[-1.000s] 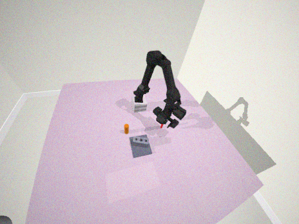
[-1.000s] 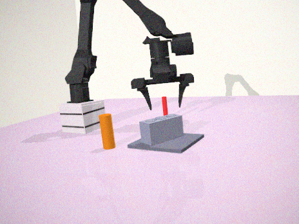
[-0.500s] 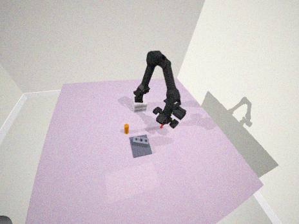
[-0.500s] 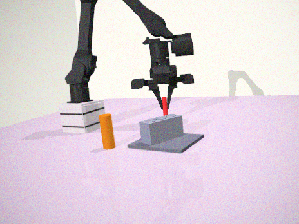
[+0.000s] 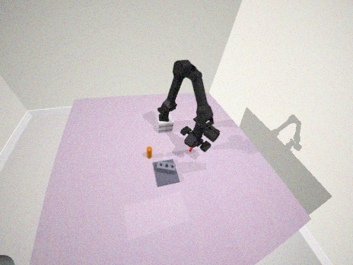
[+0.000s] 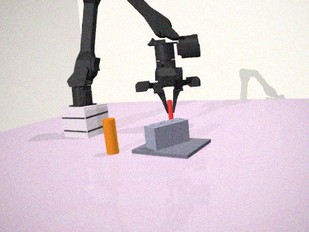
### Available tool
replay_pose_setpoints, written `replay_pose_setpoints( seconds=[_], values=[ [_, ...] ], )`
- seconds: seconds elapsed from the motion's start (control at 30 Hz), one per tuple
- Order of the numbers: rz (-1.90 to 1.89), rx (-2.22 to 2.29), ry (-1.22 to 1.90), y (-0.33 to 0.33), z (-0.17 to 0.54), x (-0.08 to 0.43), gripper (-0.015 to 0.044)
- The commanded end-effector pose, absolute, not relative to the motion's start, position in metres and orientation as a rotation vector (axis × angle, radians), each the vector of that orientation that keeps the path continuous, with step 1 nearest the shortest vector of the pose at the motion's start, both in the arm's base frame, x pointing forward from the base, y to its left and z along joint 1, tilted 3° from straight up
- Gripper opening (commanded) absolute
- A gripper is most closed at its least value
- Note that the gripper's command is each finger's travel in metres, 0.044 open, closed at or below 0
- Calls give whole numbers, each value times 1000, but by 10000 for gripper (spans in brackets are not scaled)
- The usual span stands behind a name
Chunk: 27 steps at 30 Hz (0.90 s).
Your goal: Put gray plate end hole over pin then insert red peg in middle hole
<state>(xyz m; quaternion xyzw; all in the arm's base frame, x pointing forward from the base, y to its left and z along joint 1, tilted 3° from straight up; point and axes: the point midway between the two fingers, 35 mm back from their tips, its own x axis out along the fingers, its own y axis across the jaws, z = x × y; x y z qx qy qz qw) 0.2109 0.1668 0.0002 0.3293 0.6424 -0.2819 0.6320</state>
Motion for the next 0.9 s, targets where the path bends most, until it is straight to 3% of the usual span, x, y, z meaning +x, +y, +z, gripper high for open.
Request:
replay_pose_setpoints(
  seconds=[0.0,0.87],
  values=[
    [-648,754,1464,167,6,212,0],
    [-657,750,1473,166,70,216,0]
  ],
)
